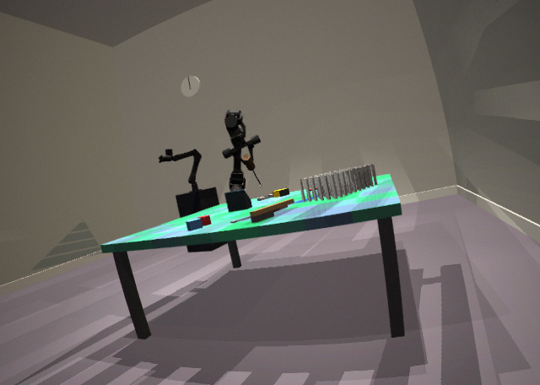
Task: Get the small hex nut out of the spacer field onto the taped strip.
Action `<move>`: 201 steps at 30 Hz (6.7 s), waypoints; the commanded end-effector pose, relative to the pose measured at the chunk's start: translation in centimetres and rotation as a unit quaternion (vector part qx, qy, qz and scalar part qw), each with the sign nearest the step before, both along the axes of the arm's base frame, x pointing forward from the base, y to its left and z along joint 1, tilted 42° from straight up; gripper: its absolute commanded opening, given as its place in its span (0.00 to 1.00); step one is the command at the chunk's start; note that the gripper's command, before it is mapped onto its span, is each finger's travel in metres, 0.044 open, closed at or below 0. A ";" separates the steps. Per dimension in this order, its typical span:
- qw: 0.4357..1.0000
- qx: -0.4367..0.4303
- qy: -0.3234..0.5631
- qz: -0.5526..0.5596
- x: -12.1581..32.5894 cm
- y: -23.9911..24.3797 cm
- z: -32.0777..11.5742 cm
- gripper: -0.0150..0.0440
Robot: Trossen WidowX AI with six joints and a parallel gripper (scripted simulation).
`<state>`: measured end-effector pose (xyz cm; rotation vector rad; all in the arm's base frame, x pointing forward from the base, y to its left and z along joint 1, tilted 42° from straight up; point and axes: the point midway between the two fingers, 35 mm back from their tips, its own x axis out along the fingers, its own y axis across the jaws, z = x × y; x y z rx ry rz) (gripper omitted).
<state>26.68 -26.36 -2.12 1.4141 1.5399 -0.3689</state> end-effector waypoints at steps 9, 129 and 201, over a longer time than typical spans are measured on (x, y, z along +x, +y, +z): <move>0.978 -0.049 -0.098 0.179 2.1 3.0 2.7 0.25; -0.401 -0.066 -0.418 0.813 0.8 34.0 16.2 0.25; -0.402 -0.071 -0.420 0.810 0.9 40.4 7.4 0.25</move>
